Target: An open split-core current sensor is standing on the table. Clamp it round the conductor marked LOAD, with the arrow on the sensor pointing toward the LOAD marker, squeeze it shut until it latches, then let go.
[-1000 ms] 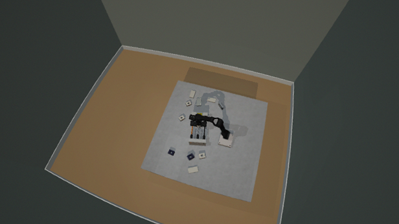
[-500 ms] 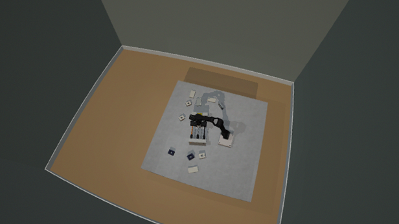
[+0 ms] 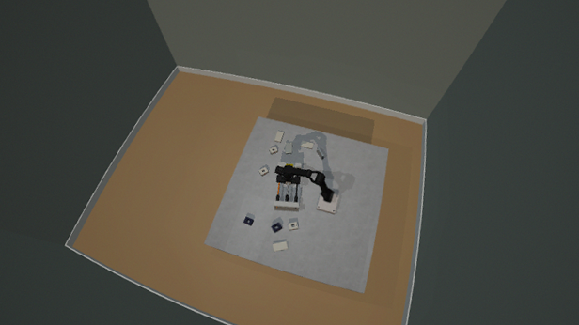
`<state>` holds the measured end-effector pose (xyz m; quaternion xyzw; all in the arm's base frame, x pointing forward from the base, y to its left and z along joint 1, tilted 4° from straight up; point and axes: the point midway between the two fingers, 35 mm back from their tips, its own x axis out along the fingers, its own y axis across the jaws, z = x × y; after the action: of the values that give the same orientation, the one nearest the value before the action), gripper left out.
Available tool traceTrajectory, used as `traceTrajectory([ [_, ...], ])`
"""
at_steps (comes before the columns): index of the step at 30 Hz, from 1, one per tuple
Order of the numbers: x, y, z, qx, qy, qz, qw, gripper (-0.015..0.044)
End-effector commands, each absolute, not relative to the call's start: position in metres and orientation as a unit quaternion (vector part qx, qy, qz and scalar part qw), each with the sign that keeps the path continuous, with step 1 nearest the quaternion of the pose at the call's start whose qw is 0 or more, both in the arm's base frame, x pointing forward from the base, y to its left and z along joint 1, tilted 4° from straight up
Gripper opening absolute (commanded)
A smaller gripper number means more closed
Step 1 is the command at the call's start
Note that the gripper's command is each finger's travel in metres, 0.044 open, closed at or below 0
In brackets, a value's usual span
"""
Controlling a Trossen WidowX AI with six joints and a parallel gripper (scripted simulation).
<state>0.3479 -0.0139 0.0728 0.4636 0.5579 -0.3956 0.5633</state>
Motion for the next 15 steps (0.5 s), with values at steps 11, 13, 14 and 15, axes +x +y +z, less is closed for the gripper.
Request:
traceTrajectory([
  [11, 0.3478, -0.0139, 0.0722, 0.464, 0.558, -0.395, 0.564, 0.021],
  [13, 0.3478, -0.0139, 0.0722, 0.464, 0.558, -0.395, 0.564, 0.0252],
  [14, 0.3478, -0.0139, 0.0722, 0.464, 0.558, -0.395, 0.564, 0.0252],
  [15, 0.3478, -0.0139, 0.0722, 0.464, 0.558, -0.395, 0.564, 0.0252],
])
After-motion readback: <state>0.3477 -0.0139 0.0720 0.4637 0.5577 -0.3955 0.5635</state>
